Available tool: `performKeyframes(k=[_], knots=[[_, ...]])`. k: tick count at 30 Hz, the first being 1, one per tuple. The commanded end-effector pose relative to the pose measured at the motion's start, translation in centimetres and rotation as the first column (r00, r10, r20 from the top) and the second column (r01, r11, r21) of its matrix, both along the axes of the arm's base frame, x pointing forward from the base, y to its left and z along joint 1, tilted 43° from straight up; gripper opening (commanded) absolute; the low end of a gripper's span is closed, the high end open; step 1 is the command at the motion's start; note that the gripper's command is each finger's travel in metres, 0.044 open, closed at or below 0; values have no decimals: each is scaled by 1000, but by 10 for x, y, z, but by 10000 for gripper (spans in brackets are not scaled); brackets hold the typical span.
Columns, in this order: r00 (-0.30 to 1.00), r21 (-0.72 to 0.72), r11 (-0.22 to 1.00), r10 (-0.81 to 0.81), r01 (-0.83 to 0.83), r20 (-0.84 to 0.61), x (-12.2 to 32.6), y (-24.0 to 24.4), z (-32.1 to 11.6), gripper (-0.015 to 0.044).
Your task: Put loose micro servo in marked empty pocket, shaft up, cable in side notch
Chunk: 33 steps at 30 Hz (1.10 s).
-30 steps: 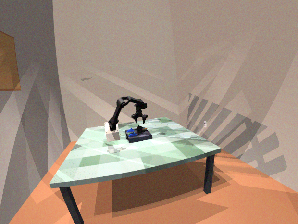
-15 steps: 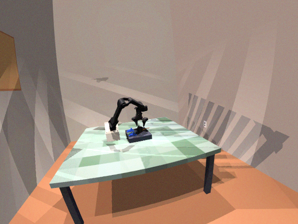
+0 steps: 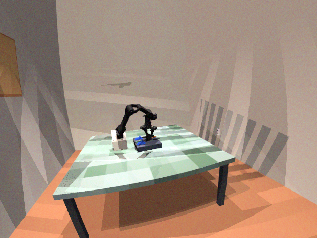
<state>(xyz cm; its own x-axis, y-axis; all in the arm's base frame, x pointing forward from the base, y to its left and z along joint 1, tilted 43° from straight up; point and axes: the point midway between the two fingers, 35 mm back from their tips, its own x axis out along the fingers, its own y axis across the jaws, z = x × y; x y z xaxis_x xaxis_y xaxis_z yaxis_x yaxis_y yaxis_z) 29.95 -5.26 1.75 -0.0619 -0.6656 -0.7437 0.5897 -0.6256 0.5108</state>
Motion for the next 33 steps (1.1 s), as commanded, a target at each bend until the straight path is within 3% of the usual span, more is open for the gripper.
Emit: performKeyframes(k=[1,4,10,13,19,33], knots=[[1000,-5,1000,4,-4,-1,0,-1,0,204],[1000,-5,1000,4,-4,-1,0,-1,0,125],[1000,-5,1000,4,-4,-1,0,-1,0,85],[1000,-4,1000,4,-4,-1,1,3,4,6],[1000,-4,1000,4,-4,-1,-5,19,23,0],[1000,-3,1000,4,-4,-2,-9,22,21,0]])
